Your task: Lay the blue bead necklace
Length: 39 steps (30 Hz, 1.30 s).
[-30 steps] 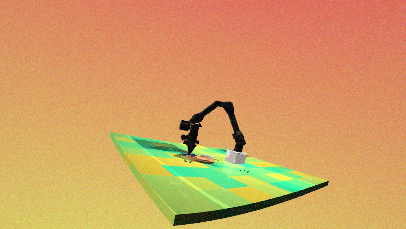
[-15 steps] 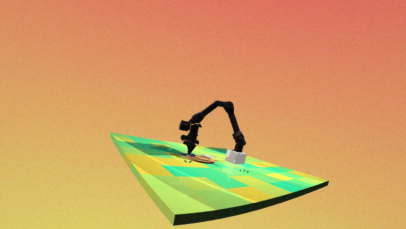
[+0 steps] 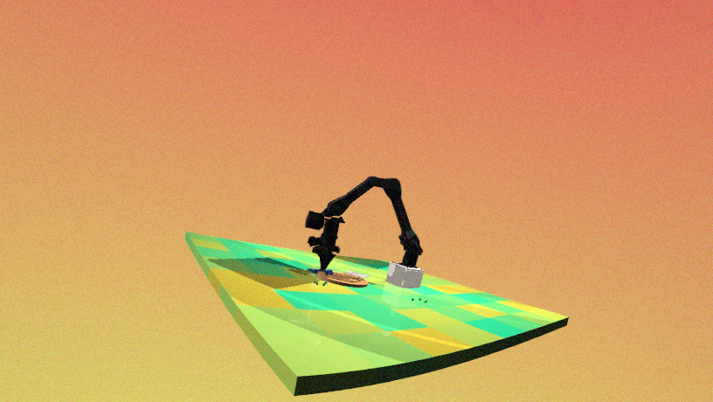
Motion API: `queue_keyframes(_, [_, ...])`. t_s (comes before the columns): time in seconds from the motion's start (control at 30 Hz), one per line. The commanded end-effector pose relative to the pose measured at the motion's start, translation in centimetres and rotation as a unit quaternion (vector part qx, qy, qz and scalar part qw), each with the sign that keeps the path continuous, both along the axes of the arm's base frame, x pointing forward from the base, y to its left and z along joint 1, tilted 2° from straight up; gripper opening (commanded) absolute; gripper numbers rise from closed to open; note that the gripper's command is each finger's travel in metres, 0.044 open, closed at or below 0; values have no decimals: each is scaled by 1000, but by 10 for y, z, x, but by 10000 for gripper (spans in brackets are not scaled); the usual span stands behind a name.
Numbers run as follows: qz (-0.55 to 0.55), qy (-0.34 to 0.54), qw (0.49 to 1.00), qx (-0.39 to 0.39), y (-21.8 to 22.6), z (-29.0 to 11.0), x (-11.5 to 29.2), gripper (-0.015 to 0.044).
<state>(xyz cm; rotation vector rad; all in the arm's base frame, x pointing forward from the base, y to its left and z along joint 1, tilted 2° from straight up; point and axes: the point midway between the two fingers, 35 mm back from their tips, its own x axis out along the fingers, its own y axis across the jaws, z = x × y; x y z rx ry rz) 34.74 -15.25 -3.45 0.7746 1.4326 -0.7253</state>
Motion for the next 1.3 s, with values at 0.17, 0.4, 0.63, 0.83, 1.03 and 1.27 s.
queue_keyframes(0.17, [2, -1, 1000, -1, -1, 24, 0, 0])
queue_keyframes(0.4, [2, -1, 1000, -1, 1, 24, -1, 0])
queue_keyframes(0.63, [2, -1, 1000, -1, 20, 25, -13, 0])
queue_keyframes(0.83, [2, 0, 1000, 0, 36, 24, -24, 0])
queue_keyframes(1.03, [2, 0, 1000, 1, 45, 24, -31, 0])
queue_keyframes(1.27, [2, 0, 1000, 1, 45, 16, -31, 0])
